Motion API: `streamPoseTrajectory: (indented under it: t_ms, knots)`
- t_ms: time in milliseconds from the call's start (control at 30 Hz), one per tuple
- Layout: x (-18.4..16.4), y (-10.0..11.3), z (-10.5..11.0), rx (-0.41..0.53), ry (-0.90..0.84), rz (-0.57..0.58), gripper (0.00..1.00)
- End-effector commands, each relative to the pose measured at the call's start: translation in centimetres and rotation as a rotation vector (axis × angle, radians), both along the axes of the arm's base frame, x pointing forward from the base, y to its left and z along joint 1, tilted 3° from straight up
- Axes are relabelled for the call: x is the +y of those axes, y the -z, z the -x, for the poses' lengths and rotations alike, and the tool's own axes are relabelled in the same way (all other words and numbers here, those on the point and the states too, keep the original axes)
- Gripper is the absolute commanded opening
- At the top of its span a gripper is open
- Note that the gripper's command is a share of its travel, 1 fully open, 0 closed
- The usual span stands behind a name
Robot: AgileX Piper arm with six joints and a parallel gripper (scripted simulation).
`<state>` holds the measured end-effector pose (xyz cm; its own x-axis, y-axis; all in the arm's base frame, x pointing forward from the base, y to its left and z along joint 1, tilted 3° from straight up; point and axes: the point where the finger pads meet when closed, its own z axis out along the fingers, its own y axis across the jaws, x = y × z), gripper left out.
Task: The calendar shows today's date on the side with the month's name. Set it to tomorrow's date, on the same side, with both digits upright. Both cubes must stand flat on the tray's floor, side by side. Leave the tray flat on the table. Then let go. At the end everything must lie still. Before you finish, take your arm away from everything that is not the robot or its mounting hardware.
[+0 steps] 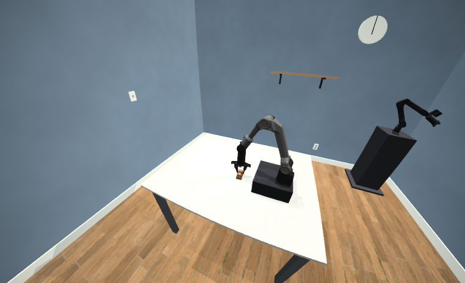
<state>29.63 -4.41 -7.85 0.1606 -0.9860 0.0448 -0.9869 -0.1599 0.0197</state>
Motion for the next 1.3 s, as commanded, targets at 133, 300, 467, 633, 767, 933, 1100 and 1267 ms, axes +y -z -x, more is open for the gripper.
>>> streamPoseTrajectory:
  t_ms: [133,300,467,633,767,933,1100,1267]
  knots:
    - [-0.04,0.04,0.09,0.001,0.001,0.001,0.59]
    - [-0.04,0.04,0.09,0.001,0.001,0.001,0.59]
    - [-0.04,0.04,0.09,0.001,0.001,0.001,0.59]
    - [-0.04,0.04,0.09,0.001,0.001,0.001,0.59]
    - [-0.04,0.04,0.09,0.001,0.001,0.001,0.59]
    - [-0.04,0.04,0.09,0.001,0.001,0.001,0.59]
    - [-0.04,0.04,0.09,0.001,0.001,0.001,0.34]
    - [-0.04,0.04,0.09,0.001,0.001,0.001,0.34]
